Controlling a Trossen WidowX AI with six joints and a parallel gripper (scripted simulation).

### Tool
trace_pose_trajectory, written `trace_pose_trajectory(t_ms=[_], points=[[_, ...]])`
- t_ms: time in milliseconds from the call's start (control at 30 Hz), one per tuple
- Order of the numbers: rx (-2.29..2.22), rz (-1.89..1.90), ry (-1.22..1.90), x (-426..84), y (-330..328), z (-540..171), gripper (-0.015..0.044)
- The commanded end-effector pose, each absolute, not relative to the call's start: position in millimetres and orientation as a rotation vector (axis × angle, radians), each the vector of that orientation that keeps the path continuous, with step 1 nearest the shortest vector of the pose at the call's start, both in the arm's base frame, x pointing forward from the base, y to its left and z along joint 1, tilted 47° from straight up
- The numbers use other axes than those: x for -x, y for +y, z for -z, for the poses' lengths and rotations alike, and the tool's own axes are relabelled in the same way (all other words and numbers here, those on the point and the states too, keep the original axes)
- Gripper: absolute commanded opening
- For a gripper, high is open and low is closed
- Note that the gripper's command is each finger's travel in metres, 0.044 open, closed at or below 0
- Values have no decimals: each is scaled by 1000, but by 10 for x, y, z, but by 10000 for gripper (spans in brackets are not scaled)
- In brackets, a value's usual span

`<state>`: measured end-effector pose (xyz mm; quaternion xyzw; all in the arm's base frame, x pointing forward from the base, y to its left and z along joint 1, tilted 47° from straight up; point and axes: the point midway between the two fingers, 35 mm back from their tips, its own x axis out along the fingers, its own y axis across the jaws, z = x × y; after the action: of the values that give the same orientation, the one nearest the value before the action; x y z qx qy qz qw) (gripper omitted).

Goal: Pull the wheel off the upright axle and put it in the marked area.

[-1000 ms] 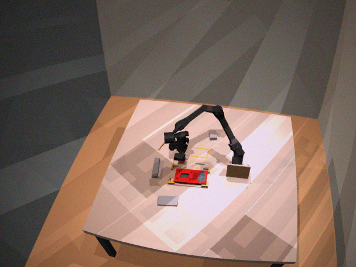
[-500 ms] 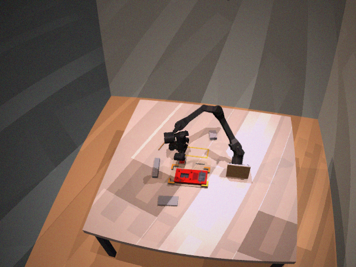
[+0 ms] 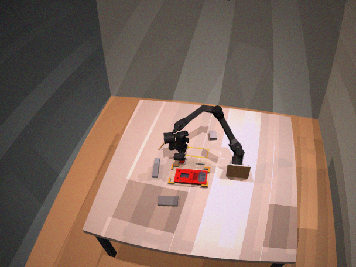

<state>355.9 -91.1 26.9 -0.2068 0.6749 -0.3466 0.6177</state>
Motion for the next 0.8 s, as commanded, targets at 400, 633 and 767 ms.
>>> trace_pose_trajectory(t_ms=[400, 633, 767], points=[[481, 786, 1544, -3587, -808, -356, 0], [482, 786, 1544, -3590, -791, -371, 0], [482, 786, 1544, -3592, -781, -380, 0]])
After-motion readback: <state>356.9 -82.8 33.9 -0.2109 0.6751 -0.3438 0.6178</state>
